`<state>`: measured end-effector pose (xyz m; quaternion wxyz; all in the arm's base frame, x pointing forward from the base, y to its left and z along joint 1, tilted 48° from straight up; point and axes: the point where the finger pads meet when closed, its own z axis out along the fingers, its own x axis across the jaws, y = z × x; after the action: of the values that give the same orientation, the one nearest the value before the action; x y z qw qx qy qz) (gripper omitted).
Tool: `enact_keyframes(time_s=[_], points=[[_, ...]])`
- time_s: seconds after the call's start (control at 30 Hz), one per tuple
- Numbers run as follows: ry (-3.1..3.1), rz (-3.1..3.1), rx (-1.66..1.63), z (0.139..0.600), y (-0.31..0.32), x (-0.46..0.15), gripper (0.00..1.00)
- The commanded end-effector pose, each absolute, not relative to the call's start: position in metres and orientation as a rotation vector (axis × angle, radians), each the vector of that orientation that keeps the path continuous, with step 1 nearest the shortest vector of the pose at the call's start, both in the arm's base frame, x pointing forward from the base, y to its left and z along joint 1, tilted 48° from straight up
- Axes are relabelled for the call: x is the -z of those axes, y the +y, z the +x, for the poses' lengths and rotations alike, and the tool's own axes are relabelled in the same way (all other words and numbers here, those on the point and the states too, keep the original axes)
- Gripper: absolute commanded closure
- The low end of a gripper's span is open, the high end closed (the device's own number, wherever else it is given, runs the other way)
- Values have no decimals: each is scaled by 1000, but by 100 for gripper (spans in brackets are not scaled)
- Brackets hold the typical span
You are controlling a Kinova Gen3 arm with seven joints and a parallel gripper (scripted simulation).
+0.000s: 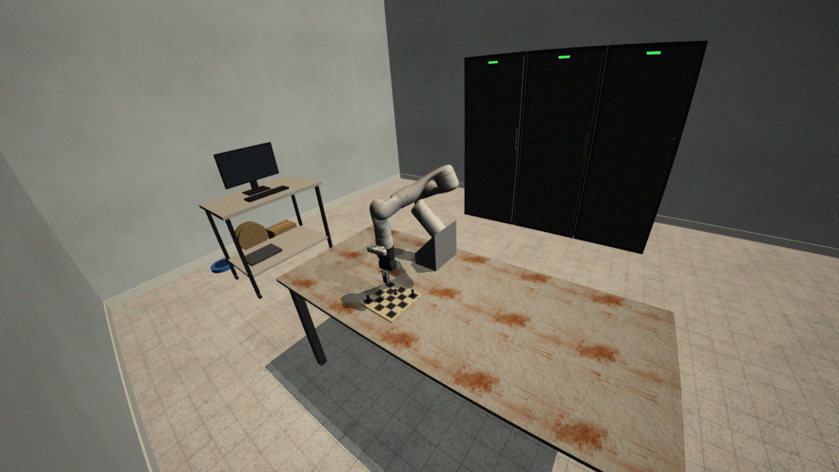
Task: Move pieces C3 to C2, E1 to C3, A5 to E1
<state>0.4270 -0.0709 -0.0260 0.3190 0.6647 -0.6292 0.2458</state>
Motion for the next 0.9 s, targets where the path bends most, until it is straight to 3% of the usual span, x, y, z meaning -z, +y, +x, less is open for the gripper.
enact_keyframes(time_s=[0.0, 0.87], points=[[-1659, 1743, -650, 427, -67, 25, 100], [-1806, 1625, -718, 427, -42, 54, 100]])
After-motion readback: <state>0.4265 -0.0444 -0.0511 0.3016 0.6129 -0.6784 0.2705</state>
